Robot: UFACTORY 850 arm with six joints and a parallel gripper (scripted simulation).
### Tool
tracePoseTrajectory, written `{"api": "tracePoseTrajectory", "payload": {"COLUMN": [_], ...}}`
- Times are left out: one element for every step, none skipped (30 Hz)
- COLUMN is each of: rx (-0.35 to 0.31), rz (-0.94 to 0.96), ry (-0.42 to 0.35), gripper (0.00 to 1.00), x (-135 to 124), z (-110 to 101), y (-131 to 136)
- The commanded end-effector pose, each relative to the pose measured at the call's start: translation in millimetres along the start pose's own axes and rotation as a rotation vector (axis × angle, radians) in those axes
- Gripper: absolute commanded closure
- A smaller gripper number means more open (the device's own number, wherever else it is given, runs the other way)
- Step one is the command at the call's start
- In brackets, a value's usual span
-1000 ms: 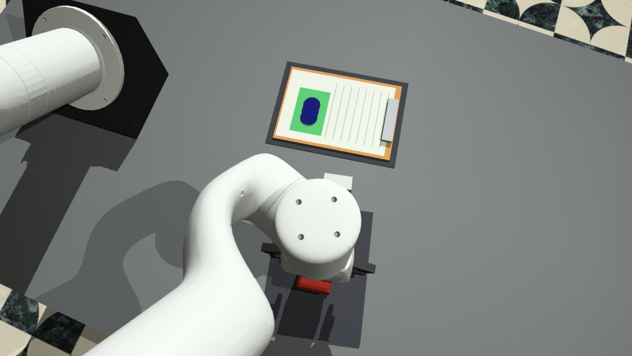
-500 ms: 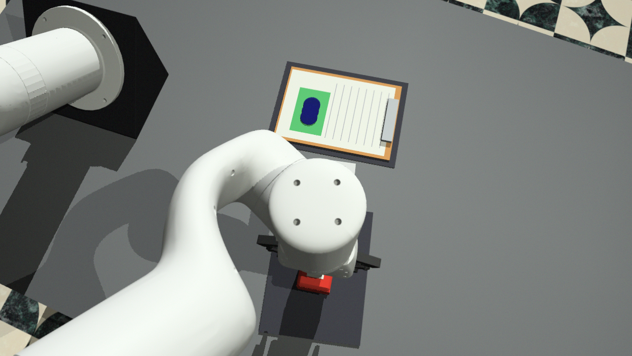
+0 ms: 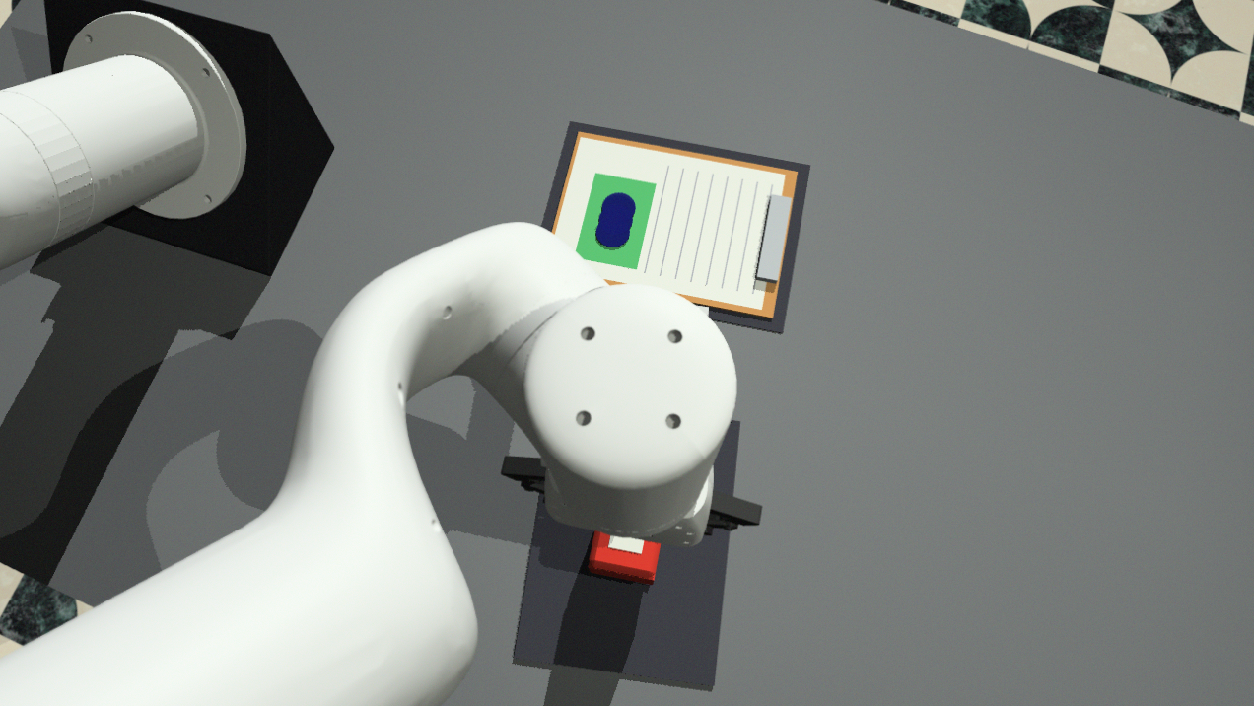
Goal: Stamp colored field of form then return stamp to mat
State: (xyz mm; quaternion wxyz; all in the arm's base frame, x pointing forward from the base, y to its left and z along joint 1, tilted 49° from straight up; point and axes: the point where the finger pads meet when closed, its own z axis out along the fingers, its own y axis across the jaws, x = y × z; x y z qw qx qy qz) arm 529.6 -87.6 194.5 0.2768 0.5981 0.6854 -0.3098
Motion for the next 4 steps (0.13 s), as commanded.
{"api": "tracePoseTrajectory", "payload": {"rx": [-0.002,-0.002,-0.002,-0.002], "rz": [0.001,0.001,0.001,0.001], "ry": [0.000,0.000,0.000,0.000], "gripper": [0.03,0.03,0.03,0.03], "x": [-0.2,-0.2,-0.2,-0.2], "z": [-0.9,-0.9,-0.9,-0.9], "y": [0.6,0.6,0.6,0.6]}}
